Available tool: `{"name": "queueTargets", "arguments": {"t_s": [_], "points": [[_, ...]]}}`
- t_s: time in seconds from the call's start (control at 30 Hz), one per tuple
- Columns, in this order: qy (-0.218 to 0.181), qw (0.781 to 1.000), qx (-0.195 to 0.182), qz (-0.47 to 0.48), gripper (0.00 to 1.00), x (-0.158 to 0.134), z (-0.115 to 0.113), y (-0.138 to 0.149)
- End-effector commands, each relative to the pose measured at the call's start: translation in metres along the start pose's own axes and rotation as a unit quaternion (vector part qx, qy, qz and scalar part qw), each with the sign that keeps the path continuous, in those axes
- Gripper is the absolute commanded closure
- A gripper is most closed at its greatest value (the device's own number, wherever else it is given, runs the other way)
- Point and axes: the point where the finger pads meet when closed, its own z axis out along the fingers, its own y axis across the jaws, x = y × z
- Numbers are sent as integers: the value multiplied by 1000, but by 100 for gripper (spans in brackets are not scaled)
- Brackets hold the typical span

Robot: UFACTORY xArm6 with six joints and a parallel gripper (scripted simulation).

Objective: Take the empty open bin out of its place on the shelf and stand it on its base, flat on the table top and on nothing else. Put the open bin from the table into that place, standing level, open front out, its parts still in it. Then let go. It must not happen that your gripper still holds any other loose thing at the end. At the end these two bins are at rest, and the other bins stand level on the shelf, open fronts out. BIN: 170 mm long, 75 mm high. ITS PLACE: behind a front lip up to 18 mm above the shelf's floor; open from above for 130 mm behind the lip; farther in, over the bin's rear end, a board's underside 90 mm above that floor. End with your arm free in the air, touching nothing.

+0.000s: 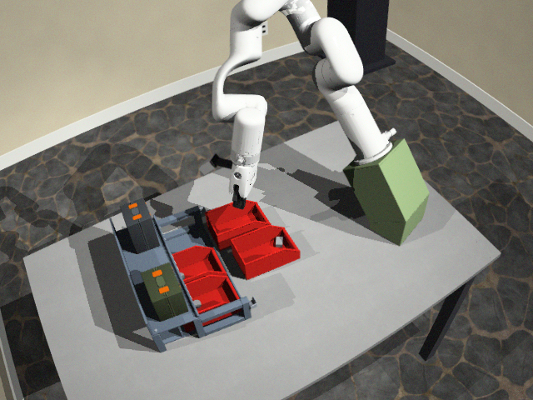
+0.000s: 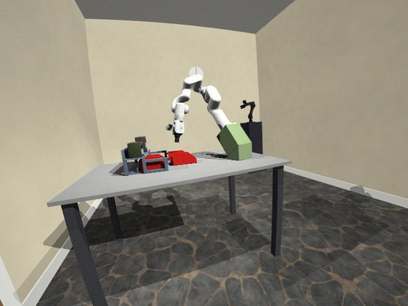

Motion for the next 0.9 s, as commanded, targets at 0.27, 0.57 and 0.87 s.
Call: {"name": "queueTargets", "arguments": {"t_s": [0.27,0.57,0.87], "points": [[-54,958,-24,-282,74,1,-1,-1],[-83,928,-36,-361,74,1,-1,-1],[-83,928,-36,-361,74,1,-1,-1]]}}
